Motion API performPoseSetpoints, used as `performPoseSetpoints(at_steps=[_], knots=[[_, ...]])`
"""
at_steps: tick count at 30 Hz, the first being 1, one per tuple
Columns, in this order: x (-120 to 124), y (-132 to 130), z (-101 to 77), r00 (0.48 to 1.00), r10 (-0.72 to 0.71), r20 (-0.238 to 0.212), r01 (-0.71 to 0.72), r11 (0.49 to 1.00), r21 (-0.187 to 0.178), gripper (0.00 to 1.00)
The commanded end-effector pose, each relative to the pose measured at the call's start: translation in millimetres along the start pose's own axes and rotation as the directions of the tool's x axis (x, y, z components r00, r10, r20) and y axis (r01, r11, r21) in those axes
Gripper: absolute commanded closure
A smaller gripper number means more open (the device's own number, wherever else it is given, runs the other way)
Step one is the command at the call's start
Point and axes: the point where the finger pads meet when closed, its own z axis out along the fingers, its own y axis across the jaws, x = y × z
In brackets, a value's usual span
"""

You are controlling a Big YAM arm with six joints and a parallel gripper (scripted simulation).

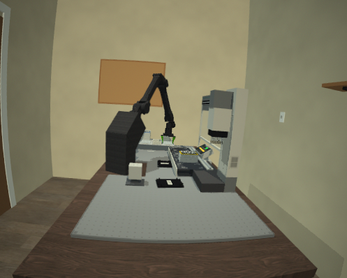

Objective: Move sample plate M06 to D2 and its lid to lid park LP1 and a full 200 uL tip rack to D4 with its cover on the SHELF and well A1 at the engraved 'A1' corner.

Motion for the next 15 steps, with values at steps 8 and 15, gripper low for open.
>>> performPoseSetpoints(at_steps=[8,15], knots=[[-22,-10,-16.1,0.999,-0.002,0.051,0.001,1.0,0.026,0.0],[-22,-10,-16.1,0.999,-0.002,0.051,0.001,1.0,0.026,0.0]])
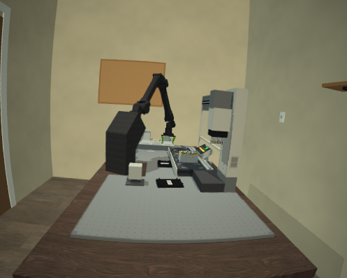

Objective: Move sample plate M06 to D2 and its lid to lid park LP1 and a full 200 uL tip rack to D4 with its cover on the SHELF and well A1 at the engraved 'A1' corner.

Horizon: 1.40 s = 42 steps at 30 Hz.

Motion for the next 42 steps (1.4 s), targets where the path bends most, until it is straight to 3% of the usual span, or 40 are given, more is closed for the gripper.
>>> performPoseSetpoints(at_steps=[1,35,36,42], knots=[[-17,-8,-13.9,0.999,-0.001,0.039,0.0,1.0,0.02,1.0],[-17,-8,-13.9,0.999,-0.001,0.039,0.0,1.0,0.02,1.0],[-23,-7,-27.0,0.998,0.003,0.057,-0.004,1.0,0.026,1.0],[-12,-2,-29.4,0.999,0.004,0.032,-0.005,1.0,0.014,1.0]])
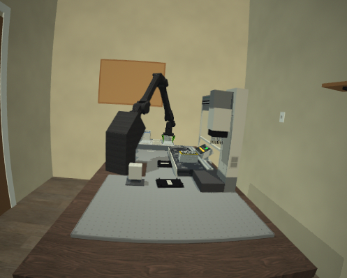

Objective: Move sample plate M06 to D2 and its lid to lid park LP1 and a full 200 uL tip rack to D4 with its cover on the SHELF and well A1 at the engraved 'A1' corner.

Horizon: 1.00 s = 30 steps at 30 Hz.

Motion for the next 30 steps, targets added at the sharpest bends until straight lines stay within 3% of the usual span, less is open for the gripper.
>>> performPoseSetpoints(at_steps=[1,14,15,30], knots=[[-11,-2,-27.6,1.0,0.004,0.029,-0.005,1.0,0.013,1.0],[-9,-5,-45.9,1.0,0.004,0.027,-0.005,1.0,0.015,1.0],[-18,-10,-52.3,0.999,0.003,0.044,-0.004,1.0,0.025,1.0],[-7,-7,-70.9,1.0,0.002,0.026,-0.002,1.0,0.018,1.0]])
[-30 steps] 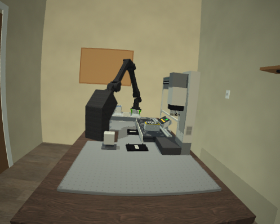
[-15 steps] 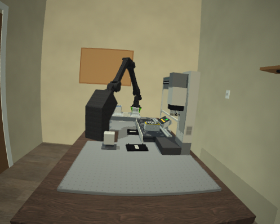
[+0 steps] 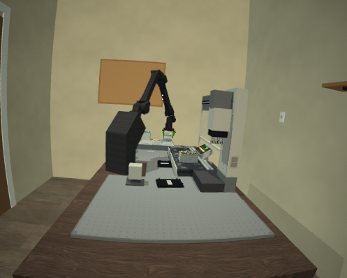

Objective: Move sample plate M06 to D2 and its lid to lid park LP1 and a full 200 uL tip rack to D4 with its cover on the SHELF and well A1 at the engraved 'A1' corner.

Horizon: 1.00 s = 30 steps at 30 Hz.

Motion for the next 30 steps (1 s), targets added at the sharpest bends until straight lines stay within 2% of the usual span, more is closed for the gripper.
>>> performPoseSetpoints(at_steps=[1,2,19,30], knots=[[-5,-7,-23.4,1.0,0.001,0.023,-0.002,1.0,0.016,1.0],[-15,-11,-30.0,0.999,-0.001,0.04,0.0,1.0,0.025,1.0],[-9,-8,-52.3,0.999,-0.006,0.031,0.006,1.0,0.019,1.0],[-13,-11,-73.9,0.999,-0.006,0.04,0.005,1.0,0.026,1.0]])
